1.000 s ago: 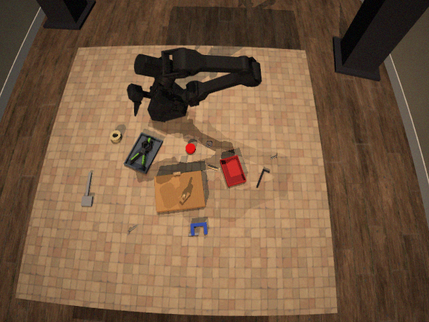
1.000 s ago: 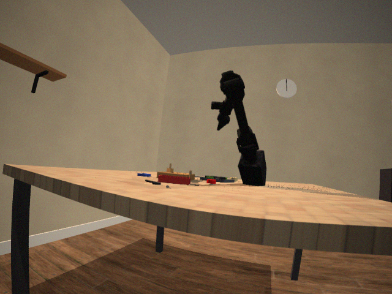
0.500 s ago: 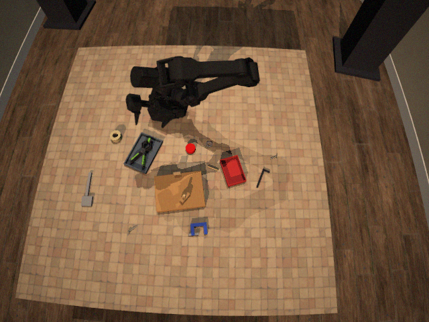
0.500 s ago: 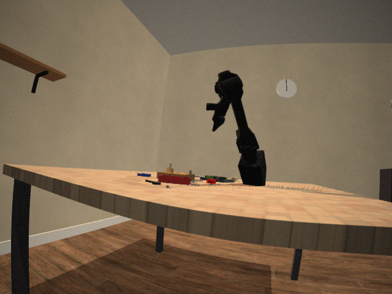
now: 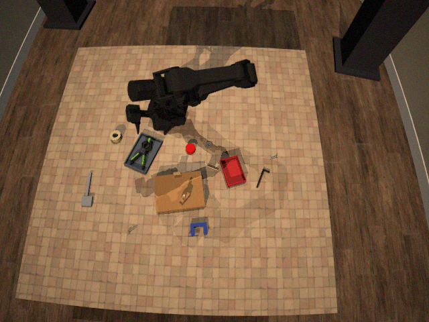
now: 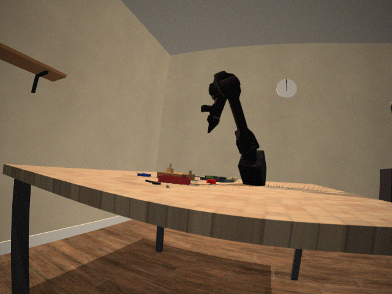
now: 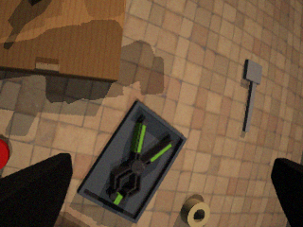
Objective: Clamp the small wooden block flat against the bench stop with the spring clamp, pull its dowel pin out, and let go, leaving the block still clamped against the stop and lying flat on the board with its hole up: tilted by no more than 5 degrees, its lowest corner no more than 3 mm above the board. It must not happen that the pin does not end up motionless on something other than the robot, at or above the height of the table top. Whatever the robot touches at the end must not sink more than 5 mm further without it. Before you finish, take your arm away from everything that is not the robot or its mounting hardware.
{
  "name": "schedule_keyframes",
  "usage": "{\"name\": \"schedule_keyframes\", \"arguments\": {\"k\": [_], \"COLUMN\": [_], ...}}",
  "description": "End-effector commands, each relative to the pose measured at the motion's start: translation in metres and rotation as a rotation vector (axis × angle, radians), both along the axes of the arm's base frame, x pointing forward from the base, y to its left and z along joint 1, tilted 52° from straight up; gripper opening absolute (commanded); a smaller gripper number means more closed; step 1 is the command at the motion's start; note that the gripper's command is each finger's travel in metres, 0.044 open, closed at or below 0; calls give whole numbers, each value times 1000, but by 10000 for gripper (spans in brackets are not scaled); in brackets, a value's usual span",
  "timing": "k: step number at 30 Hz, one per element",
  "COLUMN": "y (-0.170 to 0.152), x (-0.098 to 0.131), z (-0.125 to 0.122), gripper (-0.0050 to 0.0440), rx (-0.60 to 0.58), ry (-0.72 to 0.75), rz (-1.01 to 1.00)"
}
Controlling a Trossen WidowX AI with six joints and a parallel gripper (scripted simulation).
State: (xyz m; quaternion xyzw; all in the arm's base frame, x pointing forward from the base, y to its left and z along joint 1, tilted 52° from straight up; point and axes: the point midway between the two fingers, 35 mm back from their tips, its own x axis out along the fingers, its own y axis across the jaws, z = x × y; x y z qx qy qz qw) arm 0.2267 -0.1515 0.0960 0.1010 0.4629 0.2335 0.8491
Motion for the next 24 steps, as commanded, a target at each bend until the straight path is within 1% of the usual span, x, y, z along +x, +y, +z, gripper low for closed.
{"name": "schedule_keyframes", "arguments": {"k": [1,16,18,24], "y": [2,22,22,32], "x": [6,32,32,42], "z": [1,-1,-1,-2], "gripper": [440,440,440,440], "rx": [14,84,84,110], "ry": [5,57,57,80], "rz": [7,56,56,76]}}
